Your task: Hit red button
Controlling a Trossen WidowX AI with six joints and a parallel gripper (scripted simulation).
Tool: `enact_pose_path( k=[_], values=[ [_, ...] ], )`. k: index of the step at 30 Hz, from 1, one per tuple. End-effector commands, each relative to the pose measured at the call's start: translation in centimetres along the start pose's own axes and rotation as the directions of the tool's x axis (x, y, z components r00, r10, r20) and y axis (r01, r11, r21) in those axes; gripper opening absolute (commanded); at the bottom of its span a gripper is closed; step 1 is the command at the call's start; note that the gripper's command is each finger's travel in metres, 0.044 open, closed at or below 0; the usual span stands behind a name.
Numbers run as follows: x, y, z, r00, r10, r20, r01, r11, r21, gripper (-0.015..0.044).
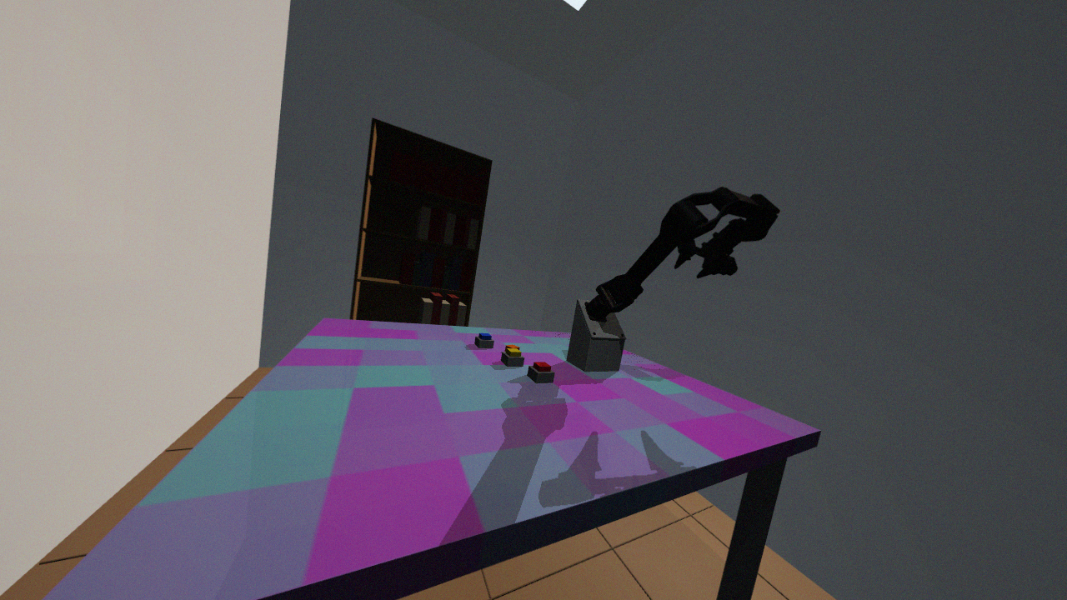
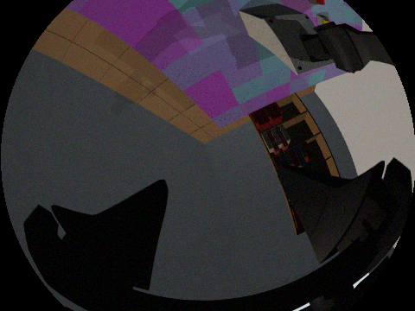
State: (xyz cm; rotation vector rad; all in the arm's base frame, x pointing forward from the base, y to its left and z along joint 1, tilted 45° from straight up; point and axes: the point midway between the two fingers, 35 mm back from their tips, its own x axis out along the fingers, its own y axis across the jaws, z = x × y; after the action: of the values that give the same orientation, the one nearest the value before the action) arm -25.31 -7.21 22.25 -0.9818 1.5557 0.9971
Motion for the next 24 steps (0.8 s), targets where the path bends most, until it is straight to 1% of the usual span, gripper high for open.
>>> enact_pose_path(
  k=[1,2,4,7,10,14,17,19,21,24],
  values=[
    [0.1,-0.1,-0.2,1.000,-0.003,-0.002,0.003,1.000,-0.015,0.0400],
    [0.3,-0.6,-0.8,1.000,-0.012,-0.008,0.012,0.998,-0.058,0.0400],
    [1.0,-2.3,-2.8,0.998,-0.049,-0.028,0.041,0.975,-0.218,0.0400],
    [2.0,-5.7,-5.8,0.992,-0.113,-0.049,0.077,0.881,-0.467,0.0400],
    [2.9,-9.5,-8.1,0.982,-0.180,-0.056,0.094,0.725,-0.683,0.0400],
    [3.8,-15.2,-10.2,0.963,-0.268,-0.041,0.085,0.442,-0.893,0.0400],
    [4.2,-19.7,-10.9,0.944,-0.330,-0.012,0.055,0.194,-0.979,0.0400],
    [4.5,-22.7,-10.9,0.930,-0.368,0.015,0.025,0.023,-0.999,0.0400],
    [4.6,-25.8,-10.6,0.915,-0.401,0.047,-0.014,-0.147,-0.989,0.0400],
    [4.7,-30.2,-9.5,0.891,-0.442,0.105,-0.083,-0.387,-0.918,0.0400]
  ],
)
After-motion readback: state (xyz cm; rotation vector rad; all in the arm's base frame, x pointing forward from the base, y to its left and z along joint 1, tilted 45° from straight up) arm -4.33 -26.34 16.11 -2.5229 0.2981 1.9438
